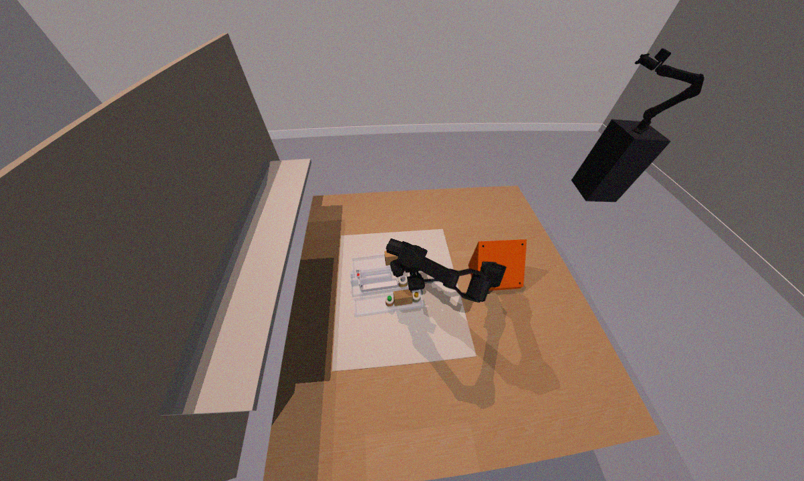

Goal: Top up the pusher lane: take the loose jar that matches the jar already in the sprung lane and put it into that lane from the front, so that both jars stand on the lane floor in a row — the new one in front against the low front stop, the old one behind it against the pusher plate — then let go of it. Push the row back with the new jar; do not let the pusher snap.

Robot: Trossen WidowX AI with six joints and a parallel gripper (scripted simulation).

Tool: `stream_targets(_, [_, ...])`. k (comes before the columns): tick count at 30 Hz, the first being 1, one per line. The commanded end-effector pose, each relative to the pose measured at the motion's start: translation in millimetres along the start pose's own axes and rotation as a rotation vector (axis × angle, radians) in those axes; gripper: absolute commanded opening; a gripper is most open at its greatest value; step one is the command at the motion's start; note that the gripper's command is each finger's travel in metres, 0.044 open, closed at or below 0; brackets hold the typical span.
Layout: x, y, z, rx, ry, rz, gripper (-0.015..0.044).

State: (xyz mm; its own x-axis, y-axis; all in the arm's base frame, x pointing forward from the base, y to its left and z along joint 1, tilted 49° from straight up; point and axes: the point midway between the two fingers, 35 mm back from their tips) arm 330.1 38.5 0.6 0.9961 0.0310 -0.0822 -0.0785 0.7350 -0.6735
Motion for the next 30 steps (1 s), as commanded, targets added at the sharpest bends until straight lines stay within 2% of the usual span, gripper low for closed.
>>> stream_targets(1, [4.9,-1.0,2.3,0.011,-0.01,-0.016,0.0])
stream_targets(30, [7.7,-0.5,3.0,0.011,-0.011,-0.017,0.0])
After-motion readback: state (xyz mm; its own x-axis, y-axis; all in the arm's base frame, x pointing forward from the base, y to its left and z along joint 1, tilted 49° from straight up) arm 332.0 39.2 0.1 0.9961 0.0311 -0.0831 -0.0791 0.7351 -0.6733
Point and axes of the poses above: the point midway between the two fingers, 35 mm back from their tips, its own y axis out along the fingers, its own z axis across the jaws, x = y × z, and after that the axes turned 12 degrees about y, right-handed
